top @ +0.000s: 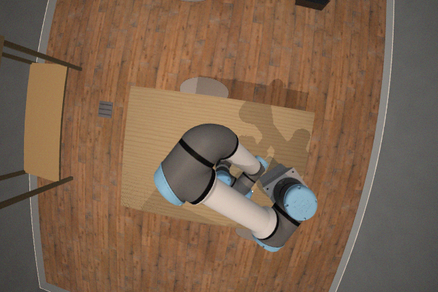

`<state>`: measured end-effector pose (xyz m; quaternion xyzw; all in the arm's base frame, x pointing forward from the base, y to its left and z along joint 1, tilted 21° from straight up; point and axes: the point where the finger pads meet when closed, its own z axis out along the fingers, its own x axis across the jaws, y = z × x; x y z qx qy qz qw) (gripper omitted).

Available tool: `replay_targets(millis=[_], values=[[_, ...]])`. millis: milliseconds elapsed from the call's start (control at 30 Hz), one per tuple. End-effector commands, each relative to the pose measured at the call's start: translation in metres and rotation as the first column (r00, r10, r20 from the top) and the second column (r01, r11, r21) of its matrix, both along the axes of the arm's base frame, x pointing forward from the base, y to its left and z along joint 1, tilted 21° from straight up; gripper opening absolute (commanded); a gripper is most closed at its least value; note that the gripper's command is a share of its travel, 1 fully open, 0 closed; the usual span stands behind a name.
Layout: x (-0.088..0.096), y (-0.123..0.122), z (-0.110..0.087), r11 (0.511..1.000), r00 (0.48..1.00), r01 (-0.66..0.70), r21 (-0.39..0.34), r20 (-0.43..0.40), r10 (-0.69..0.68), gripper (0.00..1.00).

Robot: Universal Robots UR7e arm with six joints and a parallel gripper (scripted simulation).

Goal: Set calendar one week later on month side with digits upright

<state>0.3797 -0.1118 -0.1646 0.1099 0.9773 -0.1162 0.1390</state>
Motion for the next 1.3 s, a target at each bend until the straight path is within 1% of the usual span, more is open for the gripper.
replay_targets(millis=[0,267,300,367,400,467,500,567,600,667,700,1100,1267], values=[[0.001,-0.0012,-0.0001,1.0,1.0,0.001,-0.001,0.002,-0.001,0.57],[0.001,-0.0012,-0.0001,1.0,1.0,0.001,-0.001,0.002,-0.001,0.57],[0.001,-0.0012,-0.0001,1.0,1.0,0.001,-0.001,0.002,-0.001,0.63],[0.001,-0.0012,-0.0001,1.0,1.0,0.001,-0.001,0.002,-0.001,0.63],[0.001,-0.0012,-0.0001,1.0,1.0,0.001,-0.001,0.002,-0.001,0.69],[0.001,-0.0012,-0.0001,1.0,1.0,0.001,-0.001,0.002,-0.001,0.69],[0.001,-0.0012,-0.0001,1.0,1.0,0.001,-0.001,0.002,-0.001,0.75],[0.001,-0.0012,-0.0001,1.0,1.0,0.001,-0.001,0.002,-0.001,0.75],[0.001,-0.0012,-0.0001,1.0,1.0,0.001,-0.001,0.002,-0.001,0.81],[0.001,-0.0012,-0.0001,1.0,1.0,0.001,-0.001,0.002,-0.001,0.81],[0.001,-0.0012,-0.0001,1.0,1.0,0.001,-0.001,0.002,-0.001,0.87],[0.001,-0.0012,0.0,1.0,1.0,0.001,-0.001,0.002,-0.001,0.87],[-0.0012,0.0006,0.0031,1.0,1.0,0.001,0.001,0.0,-0.001,0.87]])
